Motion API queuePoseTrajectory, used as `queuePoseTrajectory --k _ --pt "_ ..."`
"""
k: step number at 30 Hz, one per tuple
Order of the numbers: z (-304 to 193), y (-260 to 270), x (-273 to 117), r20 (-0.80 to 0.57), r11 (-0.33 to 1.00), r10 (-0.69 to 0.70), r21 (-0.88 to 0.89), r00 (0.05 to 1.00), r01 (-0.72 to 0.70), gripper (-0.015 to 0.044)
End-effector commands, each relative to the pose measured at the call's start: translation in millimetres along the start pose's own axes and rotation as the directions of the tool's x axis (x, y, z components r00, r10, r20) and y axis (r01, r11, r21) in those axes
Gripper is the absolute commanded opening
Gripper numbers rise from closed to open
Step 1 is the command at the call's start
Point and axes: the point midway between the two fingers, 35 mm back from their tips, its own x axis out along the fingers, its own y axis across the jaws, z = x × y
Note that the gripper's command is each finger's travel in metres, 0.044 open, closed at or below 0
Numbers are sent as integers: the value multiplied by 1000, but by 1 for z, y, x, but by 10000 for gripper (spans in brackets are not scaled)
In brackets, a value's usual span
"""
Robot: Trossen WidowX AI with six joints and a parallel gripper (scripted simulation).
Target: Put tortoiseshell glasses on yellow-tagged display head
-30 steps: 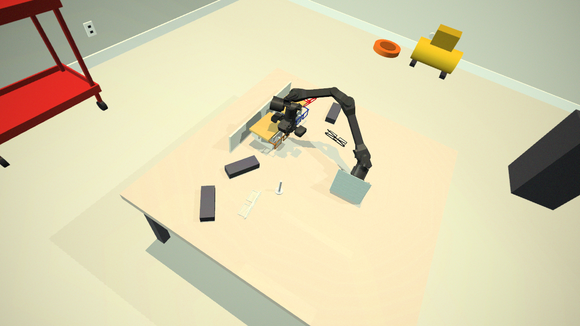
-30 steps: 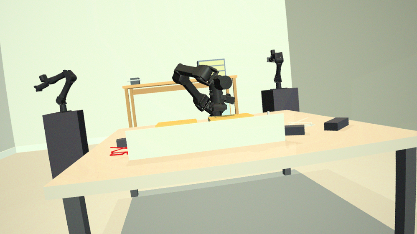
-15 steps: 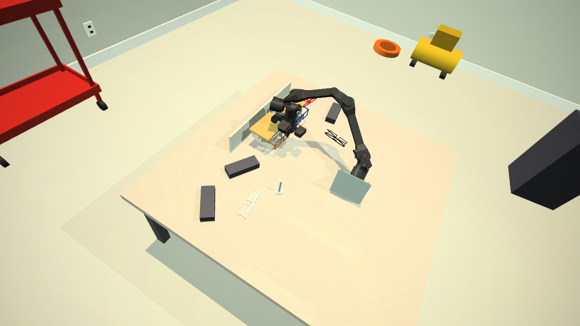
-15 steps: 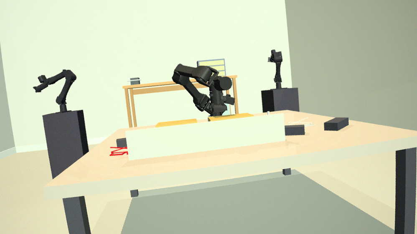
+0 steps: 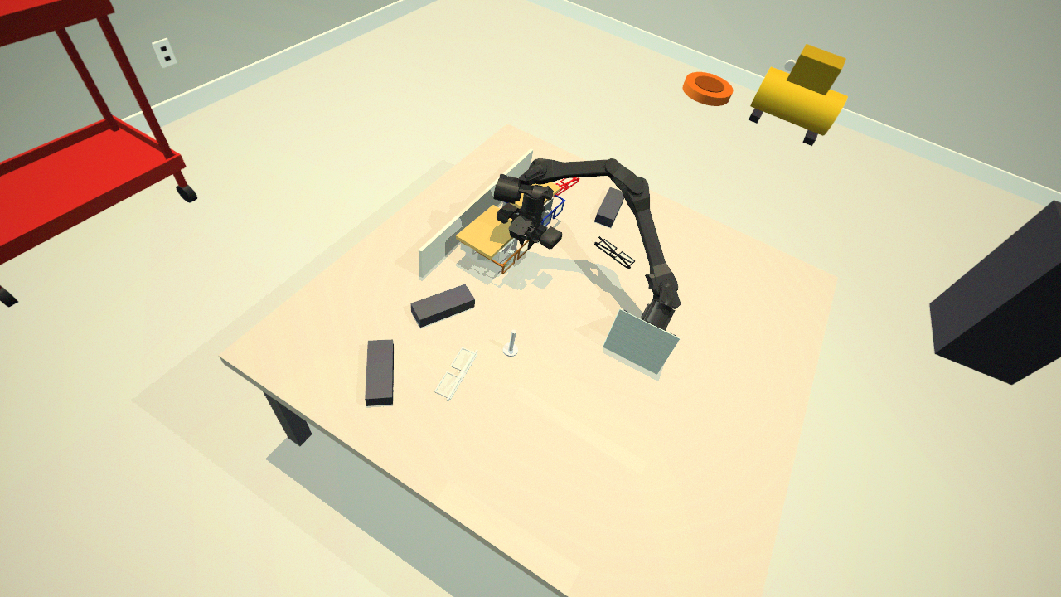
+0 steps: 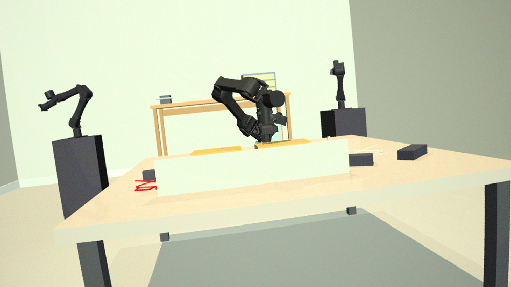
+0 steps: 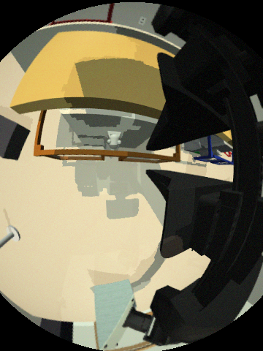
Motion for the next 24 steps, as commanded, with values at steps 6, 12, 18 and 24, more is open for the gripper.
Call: queuePoseTrajectory --k 6,12,18,24 --pt "1 3 -21 3 1000 -7 2 1000 7 108" --pt "2 32 -27 4 1000 -6 0 1000 6 108" --pt "2 38 -29 4 1000 -6 0 1000 6 108" --pt "2 57 -38 4 1000 -5 -1 1000 5 108"
